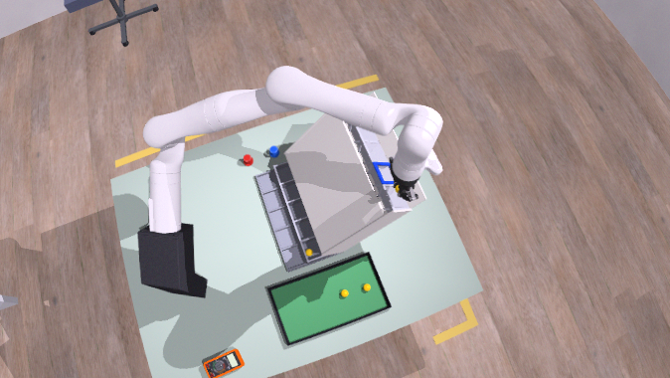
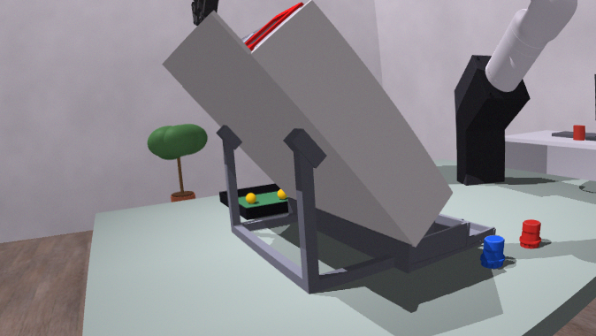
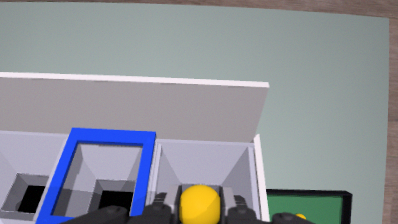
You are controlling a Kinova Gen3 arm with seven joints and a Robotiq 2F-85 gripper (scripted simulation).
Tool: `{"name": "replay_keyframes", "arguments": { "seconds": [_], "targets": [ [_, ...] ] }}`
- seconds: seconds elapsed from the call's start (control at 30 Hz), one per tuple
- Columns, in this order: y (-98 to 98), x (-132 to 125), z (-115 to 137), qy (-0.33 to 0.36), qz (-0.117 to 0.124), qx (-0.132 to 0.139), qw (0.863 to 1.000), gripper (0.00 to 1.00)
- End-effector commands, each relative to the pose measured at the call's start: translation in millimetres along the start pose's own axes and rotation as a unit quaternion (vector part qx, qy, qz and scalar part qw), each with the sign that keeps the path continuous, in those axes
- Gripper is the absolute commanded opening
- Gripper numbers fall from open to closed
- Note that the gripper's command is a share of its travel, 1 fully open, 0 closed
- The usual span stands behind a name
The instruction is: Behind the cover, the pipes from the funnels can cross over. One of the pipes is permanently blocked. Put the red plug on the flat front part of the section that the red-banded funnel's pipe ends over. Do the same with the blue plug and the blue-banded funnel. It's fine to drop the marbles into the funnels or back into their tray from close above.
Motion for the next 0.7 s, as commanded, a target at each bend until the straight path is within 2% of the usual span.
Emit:
{"name": "replay_keyframes", "arguments": {
  "seconds": [0.0,0.13,0.17,0.67],
  "targets": [
    [-1.3,2,1,0.001,0.001,-0.002,1.0,0.0],
    [-1.3,2,1,0.001,0.001,-0.002,1.0,0.0],
    [28.3,1,0,0.0,0.0,-0.001,1.0,0.0],
    [28.3,1,0,0.0,0.0,-0.001,1.0,0.0]
  ]
}}
Point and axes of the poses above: the point where the finger pads meet when closed, its own y axis out along the fingers, its own x axis across the jaws, z = x × y, the point moved 2 cm from there along -y, back along the fingers, and after that the axes turned 7 degrees about y, right-handed, at the moved point
